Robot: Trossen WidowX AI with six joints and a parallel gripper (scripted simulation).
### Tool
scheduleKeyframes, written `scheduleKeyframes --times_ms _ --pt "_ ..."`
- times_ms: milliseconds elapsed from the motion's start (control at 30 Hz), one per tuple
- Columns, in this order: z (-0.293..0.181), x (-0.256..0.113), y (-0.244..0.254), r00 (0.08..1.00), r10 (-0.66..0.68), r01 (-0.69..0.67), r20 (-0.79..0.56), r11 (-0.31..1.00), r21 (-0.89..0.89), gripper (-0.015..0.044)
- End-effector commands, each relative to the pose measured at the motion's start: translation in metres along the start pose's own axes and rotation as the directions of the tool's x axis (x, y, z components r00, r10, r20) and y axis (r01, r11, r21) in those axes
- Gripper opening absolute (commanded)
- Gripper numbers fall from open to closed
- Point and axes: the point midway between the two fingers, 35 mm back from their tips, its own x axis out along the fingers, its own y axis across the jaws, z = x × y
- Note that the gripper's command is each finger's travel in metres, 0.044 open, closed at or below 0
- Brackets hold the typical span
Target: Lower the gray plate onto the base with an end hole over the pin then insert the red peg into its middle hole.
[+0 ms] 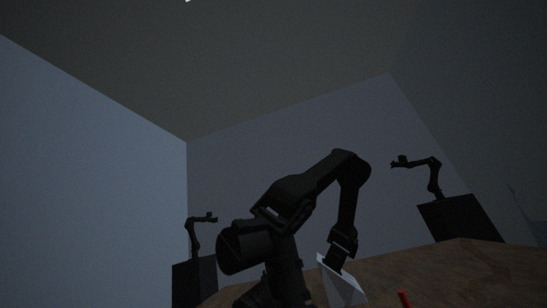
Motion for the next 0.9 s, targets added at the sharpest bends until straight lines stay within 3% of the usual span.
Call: scheduleKeyframes --times_ms 0,867 --pt "-0.002 0.008 -0.002 1.0 -0.002 0.002 -0.01 1.0 0.009 0.0" --pt "-0.002 0.023 -0.002 1.0 -0.002 0.002 -0.011 1.0 0.009 0.0"
